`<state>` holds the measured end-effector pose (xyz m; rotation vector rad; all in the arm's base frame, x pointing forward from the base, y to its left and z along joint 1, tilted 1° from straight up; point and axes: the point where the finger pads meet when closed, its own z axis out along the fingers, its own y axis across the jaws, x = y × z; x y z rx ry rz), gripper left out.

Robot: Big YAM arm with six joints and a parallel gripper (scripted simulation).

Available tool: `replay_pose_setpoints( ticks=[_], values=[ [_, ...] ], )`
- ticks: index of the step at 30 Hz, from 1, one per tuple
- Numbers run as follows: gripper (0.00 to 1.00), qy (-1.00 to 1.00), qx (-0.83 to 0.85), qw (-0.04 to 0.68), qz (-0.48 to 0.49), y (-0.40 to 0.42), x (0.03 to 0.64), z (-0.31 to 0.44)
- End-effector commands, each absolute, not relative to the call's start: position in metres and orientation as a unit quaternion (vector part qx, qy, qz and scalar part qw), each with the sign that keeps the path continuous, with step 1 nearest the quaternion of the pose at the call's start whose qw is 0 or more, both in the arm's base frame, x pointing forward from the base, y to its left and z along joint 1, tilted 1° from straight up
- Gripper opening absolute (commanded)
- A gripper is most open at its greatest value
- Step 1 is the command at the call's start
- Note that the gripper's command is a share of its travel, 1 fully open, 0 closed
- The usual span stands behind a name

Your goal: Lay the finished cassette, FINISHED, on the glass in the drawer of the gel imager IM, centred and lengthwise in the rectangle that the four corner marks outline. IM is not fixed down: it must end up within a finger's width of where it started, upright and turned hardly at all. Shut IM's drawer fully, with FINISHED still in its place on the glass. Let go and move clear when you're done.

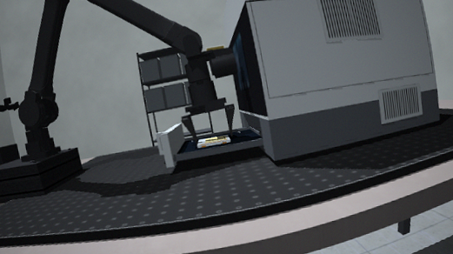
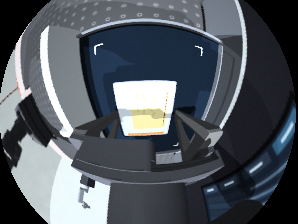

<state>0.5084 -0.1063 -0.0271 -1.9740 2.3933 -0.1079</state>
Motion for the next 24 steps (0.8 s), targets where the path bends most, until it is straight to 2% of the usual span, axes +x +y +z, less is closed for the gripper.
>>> replay_pose_setpoints(
  ticks=[1,14,16,24],
  values=[
    [0.92,0.768,-0.637,0.039,-0.057,-0.112,0.521,-0.011],
    [0.92,0.769,-0.635,0.037,-0.055,-0.110,0.526,-0.014],
    [0.92,0.767,-0.636,0.047,-0.067,-0.115,0.535,0.007],
    [0.92,0.767,-0.636,0.046,-0.065,-0.114,0.533,0.013]
  ],
)
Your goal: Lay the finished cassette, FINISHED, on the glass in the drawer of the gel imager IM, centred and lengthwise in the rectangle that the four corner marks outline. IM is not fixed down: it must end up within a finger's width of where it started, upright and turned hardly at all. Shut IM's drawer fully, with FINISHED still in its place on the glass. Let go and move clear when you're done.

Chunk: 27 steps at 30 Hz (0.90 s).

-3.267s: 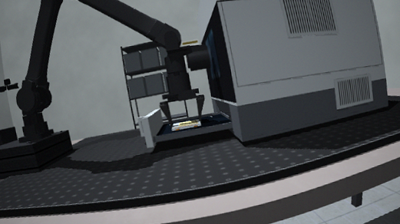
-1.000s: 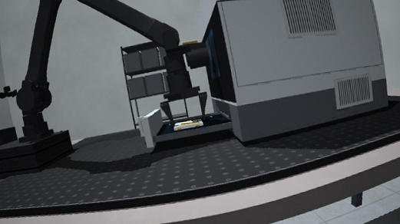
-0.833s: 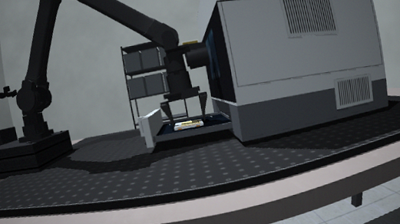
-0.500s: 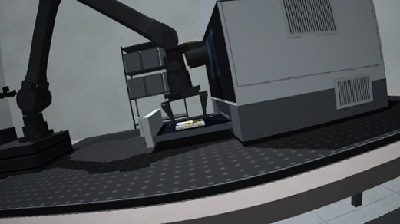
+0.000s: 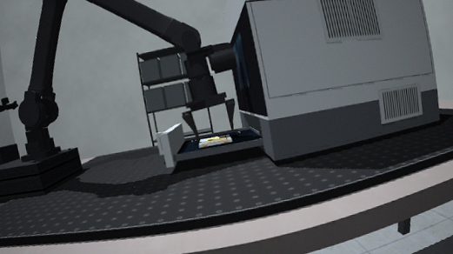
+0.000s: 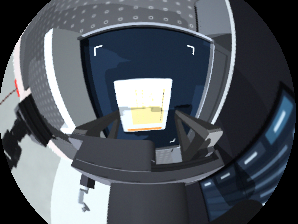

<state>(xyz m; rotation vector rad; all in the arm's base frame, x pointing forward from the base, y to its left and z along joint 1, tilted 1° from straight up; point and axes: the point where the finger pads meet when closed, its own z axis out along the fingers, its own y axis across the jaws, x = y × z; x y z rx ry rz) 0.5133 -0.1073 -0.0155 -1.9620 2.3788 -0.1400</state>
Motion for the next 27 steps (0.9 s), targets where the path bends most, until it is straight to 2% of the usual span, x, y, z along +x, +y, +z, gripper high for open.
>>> replay_pose_setpoints(
  ticks=[1,27],
  values=[
    [0.92,0.767,-0.637,0.044,-0.063,-0.113,0.529,0.013],
    [0.92,0.767,-0.637,0.045,-0.064,-0.112,0.531,0.045]
  ],
)
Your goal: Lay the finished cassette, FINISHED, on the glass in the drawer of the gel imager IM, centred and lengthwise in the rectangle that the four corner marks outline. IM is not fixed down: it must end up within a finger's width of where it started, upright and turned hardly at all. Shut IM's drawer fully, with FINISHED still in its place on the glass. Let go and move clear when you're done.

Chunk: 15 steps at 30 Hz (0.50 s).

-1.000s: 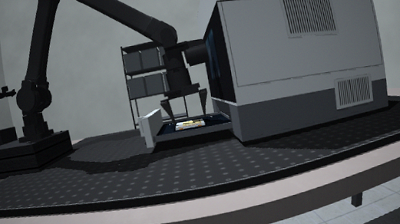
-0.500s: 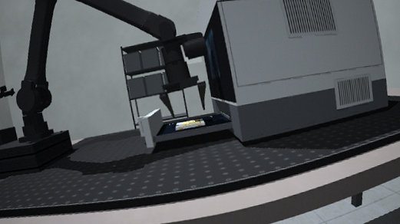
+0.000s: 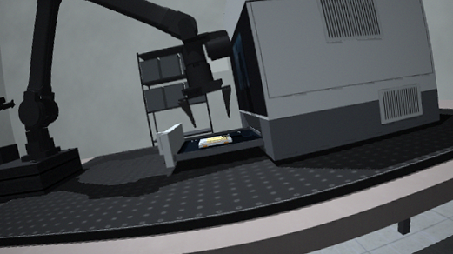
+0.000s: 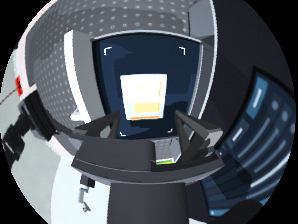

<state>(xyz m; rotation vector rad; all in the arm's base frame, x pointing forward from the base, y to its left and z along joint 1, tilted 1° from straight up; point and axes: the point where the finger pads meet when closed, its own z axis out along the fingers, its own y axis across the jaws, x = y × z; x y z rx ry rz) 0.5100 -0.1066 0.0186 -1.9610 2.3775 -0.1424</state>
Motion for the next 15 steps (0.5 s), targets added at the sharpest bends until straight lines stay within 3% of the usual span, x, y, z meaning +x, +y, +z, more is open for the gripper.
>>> replay_pose_setpoints(
  ticks=[1,15],
  values=[
    [0.92,0.767,-0.637,0.045,-0.063,-0.111,0.529,0.045],
    [0.92,0.767,-0.636,0.047,-0.066,-0.110,0.529,0.064]
  ],
)
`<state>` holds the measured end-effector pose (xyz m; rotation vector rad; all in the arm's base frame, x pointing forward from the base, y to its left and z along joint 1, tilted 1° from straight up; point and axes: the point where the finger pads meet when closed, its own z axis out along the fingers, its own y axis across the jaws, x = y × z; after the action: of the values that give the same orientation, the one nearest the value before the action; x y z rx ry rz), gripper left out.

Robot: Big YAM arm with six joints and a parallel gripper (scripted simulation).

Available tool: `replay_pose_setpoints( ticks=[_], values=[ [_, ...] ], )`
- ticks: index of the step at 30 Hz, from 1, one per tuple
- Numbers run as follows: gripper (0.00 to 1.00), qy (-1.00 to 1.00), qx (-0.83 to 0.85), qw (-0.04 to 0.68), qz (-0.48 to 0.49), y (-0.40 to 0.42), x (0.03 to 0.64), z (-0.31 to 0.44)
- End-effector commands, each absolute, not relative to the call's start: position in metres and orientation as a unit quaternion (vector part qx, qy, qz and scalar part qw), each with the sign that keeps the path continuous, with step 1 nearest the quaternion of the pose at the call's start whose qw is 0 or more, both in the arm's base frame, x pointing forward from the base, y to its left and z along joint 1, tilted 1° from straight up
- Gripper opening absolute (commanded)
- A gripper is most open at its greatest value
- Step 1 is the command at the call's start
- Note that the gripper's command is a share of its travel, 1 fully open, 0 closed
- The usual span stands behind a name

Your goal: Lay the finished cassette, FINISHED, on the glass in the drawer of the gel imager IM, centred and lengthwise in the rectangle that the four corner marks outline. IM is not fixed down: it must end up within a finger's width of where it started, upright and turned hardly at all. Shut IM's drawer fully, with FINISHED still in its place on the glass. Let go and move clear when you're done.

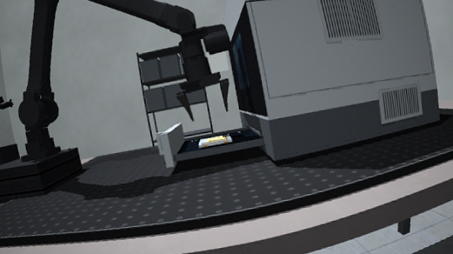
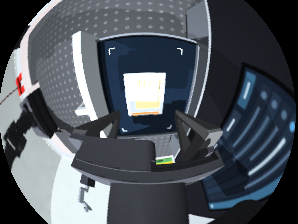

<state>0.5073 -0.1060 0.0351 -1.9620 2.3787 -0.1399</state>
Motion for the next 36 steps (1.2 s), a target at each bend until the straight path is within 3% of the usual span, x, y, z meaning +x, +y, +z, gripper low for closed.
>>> replay_pose_setpoints(
  ticks=[1,36],
  values=[
    [0.92,0.767,-0.637,0.046,-0.064,-0.110,0.529,0.064],
    [0.92,0.768,-0.638,0.032,-0.048,-0.100,0.481,0.071]
  ],
)
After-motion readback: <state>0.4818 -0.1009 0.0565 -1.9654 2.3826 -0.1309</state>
